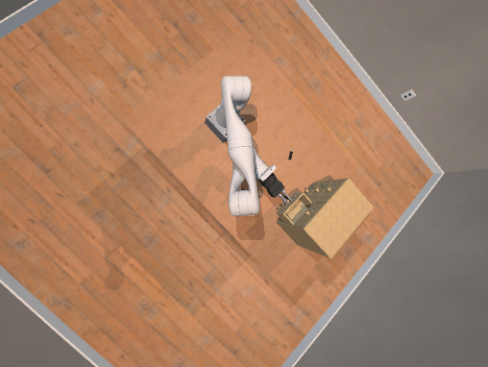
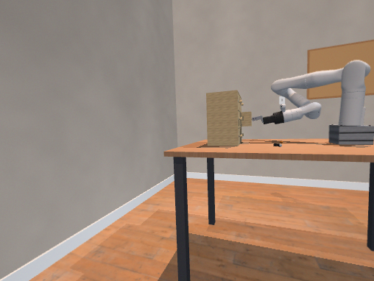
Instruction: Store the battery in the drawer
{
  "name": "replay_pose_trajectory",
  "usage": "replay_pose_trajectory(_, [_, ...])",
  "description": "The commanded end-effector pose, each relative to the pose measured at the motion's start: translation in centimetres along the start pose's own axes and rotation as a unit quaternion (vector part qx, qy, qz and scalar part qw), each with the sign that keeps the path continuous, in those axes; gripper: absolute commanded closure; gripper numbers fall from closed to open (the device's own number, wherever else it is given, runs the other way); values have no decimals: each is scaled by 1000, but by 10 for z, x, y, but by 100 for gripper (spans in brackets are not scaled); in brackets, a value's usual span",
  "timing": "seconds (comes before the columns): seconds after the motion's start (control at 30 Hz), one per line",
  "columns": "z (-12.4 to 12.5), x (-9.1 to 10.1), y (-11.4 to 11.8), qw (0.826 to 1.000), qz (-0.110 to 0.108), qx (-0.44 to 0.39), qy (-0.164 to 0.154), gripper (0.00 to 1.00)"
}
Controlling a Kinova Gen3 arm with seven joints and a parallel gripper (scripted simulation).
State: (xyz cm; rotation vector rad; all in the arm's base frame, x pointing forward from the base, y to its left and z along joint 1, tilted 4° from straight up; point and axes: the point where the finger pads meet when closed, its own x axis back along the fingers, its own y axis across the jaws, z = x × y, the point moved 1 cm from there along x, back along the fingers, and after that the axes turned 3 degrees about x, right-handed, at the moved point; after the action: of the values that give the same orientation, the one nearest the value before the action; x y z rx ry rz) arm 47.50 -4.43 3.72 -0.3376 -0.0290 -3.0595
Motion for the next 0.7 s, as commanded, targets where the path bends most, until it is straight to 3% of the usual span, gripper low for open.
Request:
replay_pose_trajectory(0.0, [0,0,0,1000,0,0,0,63])
replay_pose_trajectory(0.43, [0,0,0,1000,0,0,0,63])
replay_pose_trajectory(0.67, [0,0,0,1000,0,0,0,39])
